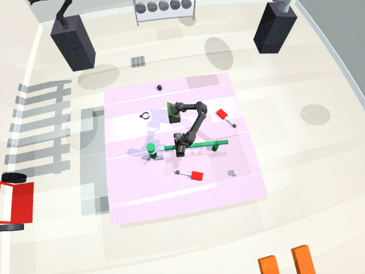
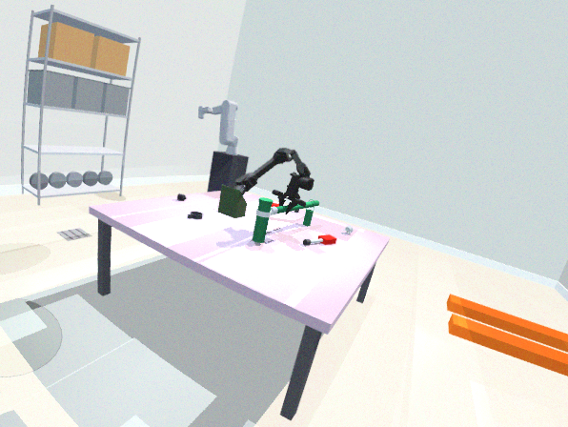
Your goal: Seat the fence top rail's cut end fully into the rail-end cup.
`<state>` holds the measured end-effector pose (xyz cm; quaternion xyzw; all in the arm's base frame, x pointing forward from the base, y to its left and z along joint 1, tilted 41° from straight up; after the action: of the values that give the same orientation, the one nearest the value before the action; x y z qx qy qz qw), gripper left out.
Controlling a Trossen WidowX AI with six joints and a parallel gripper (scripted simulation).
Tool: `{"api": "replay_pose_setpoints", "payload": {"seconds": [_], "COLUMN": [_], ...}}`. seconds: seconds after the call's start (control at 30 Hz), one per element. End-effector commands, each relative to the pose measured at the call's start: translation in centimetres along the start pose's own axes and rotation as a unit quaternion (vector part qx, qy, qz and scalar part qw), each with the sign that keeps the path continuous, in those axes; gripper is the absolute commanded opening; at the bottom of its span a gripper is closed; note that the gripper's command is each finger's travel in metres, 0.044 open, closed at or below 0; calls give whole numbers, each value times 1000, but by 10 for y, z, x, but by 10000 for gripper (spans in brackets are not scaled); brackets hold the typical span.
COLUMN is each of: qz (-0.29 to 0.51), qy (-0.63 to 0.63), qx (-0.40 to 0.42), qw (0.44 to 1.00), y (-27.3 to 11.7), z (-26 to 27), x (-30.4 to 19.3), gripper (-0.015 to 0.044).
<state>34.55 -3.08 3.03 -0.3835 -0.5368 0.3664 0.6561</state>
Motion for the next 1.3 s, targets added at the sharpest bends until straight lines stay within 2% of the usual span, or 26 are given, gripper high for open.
{"api": "replay_pose_setpoints", "payload": {"seconds": [0.0, 0.17, 0.33, 0.43, 0.63, 0.87, 1.27], "qz": [0, 0, 0, 0, 1, 1, 1], "qy": [0, 0, 0, 0, -4, -4, -4], "qx": [-1, -1, 0, 0, -1, -1, -1], "qw": [1000, 1000, 1000, 1000, 1000, 1000, 1000], "y": [-1, -6, -33, -47, -46, -92, -94], "z": [0, 0, 4, 7, 6, 11, 11], "x": [0, 3, 18, 27, 25, 26, 26], "gripper": [184, 315, 440, 440, 440, 440, 440]}}
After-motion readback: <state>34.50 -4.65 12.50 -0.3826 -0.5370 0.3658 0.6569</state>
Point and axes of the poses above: the point midway between the two fingers, 35 mm back from their tips, its own y axis out along the fingers, its own z axis across the jaws, x = y × z, the point moved 2 cm from there along -y, back along the fingers, and after that the axes turned 12 degrees about y, right-handed, at the moved point
